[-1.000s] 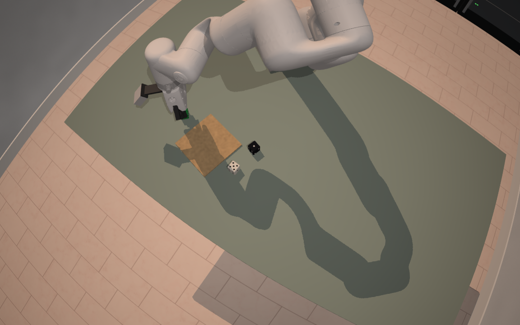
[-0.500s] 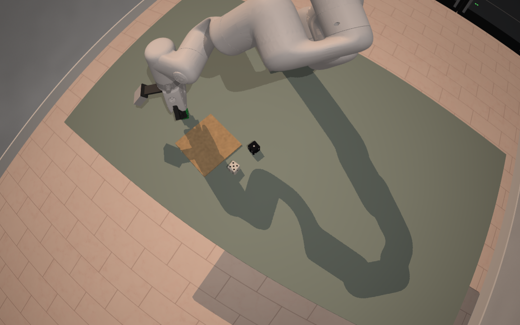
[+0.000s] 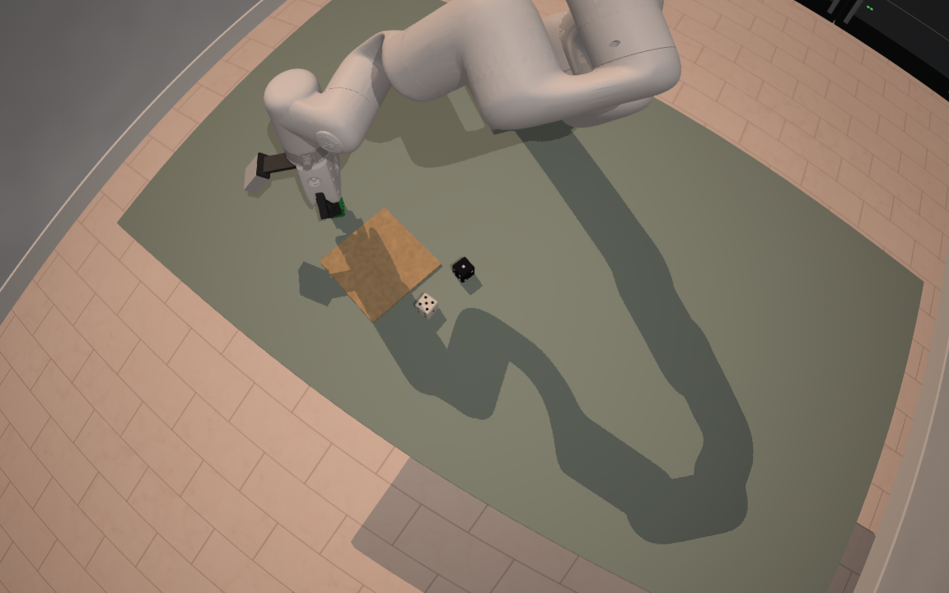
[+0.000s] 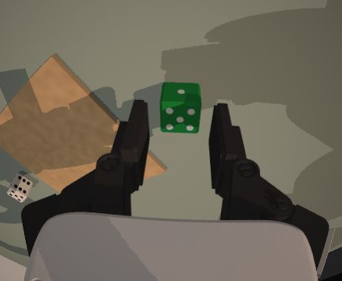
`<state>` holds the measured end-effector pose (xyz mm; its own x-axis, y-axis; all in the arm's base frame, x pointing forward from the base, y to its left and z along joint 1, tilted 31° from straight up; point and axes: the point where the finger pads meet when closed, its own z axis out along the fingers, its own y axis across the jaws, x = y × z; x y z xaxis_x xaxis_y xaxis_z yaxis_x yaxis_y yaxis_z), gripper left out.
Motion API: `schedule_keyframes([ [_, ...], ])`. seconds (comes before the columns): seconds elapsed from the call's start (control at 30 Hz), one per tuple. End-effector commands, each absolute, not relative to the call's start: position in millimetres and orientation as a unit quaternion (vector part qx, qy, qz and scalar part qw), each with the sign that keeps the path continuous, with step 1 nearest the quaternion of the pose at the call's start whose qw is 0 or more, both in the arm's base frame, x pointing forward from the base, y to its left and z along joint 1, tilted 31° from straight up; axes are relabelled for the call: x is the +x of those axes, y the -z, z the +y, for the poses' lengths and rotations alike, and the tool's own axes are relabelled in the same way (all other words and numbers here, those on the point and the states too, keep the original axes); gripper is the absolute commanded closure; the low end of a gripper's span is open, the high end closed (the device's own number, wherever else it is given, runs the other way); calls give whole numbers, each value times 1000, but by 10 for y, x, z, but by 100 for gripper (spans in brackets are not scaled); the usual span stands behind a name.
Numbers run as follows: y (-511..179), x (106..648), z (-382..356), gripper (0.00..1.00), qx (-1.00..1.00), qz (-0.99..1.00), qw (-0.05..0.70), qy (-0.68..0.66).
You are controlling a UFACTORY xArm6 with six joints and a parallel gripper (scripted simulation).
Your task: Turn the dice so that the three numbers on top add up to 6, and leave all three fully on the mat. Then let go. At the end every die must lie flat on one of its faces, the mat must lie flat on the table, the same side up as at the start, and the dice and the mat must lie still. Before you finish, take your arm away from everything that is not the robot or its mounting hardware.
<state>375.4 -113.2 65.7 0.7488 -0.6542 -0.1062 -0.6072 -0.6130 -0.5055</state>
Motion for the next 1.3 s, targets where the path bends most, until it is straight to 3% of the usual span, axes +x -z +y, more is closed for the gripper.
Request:
schedule_keyframes([
  [0.0,-666,3763,-1142,58,-897,352,264,46],
  [1.27,-421,3839,-1015,58,-897,352,264,46],
])
